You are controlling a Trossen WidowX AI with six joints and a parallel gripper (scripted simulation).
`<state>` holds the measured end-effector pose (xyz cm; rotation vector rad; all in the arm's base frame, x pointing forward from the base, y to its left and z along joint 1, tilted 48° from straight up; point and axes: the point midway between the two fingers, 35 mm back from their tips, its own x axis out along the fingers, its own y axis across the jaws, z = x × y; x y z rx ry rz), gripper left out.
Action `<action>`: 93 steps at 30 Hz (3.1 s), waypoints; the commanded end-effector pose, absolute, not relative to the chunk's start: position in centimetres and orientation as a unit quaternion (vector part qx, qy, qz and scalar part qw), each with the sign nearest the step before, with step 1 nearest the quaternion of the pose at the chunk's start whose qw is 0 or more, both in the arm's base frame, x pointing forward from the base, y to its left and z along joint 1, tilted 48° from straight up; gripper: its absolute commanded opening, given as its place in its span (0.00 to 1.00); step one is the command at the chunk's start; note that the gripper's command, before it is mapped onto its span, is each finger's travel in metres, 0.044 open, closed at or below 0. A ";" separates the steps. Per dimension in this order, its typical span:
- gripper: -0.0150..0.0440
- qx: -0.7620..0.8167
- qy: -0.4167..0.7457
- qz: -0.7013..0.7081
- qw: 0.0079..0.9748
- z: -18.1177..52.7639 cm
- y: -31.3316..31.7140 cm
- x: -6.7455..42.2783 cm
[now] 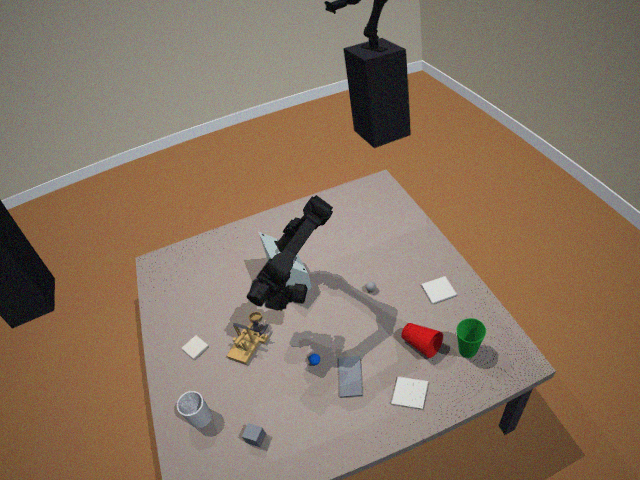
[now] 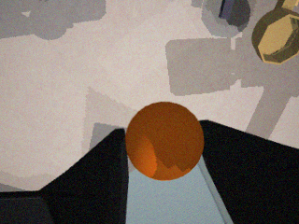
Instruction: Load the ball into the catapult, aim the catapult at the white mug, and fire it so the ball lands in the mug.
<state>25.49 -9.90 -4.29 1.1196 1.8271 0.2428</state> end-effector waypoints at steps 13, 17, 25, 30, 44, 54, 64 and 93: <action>0.25 0.496 0.758 0.091 0.414 -10.7 -13.0 22.5; 0.25 0.506 0.759 0.092 0.399 -12.3 -13.5 21.6; 0.25 0.524 0.760 0.095 0.371 -15.2 -14.0 19.6; 0.25 0.525 0.760 0.095 0.371 -15.8 -13.5 19.5; 0.25 0.525 0.760 0.096 0.371 -17.1 -12.1 19.5; 0.30 0.521 0.761 0.096 0.375 -17.0 -12.3 19.7; 0.74 0.522 0.760 0.093 0.375 -16.3 -13.2 19.7; 1.00 0.515 0.612 -0.106 0.591 -19.2 -28.8 26.5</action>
